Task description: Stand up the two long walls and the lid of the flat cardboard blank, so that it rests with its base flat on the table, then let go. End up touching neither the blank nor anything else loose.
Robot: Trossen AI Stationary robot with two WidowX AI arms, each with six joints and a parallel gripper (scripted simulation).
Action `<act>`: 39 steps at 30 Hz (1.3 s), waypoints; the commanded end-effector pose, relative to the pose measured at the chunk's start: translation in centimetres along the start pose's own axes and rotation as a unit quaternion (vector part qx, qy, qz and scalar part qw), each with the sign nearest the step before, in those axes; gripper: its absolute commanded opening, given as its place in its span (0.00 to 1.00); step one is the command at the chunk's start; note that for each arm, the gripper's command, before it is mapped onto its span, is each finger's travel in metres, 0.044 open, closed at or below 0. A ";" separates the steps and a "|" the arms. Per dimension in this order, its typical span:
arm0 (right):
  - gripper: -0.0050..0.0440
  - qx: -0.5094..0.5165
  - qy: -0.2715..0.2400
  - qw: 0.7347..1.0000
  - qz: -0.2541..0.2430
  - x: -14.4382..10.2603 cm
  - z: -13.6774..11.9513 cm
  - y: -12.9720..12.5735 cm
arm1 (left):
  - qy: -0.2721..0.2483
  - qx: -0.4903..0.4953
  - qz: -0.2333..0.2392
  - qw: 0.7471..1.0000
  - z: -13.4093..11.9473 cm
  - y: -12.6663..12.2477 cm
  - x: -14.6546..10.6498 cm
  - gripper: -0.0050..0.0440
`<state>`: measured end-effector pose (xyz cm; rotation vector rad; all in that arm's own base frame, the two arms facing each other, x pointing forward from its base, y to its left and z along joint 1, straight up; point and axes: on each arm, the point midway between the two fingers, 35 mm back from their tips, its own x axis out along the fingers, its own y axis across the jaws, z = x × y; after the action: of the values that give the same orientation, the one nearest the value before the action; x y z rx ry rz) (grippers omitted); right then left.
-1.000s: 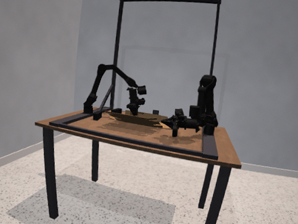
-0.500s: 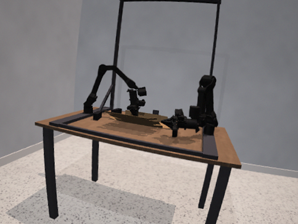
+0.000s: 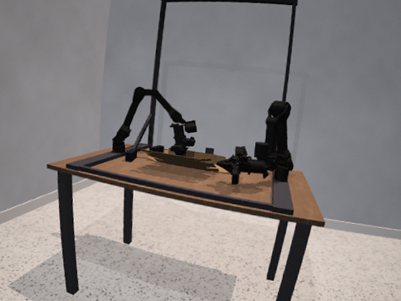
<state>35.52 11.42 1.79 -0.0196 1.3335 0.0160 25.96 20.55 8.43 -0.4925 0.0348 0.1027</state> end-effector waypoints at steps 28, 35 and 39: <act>0.50 -0.004 -0.016 1.000 0.014 2.7 -3.1 0.3 | -0.004 0.003 0.000 1.000 0.3 -0.1 0.0 0.10; 0.50 0.008 -0.002 1.000 -0.009 2.5 -1.9 -0.1 | -0.006 0.003 -0.001 1.000 0.7 0.2 1.4 0.44; 0.50 0.015 0.010 1.000 -0.021 3.3 -2.6 -2.8 | -0.006 0.003 -0.001 1.000 0.7 0.3 1.2 0.63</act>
<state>35.66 11.42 1.53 -0.0024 1.2397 0.0185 27.12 21.00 8.64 -0.4872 0.0283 0.1019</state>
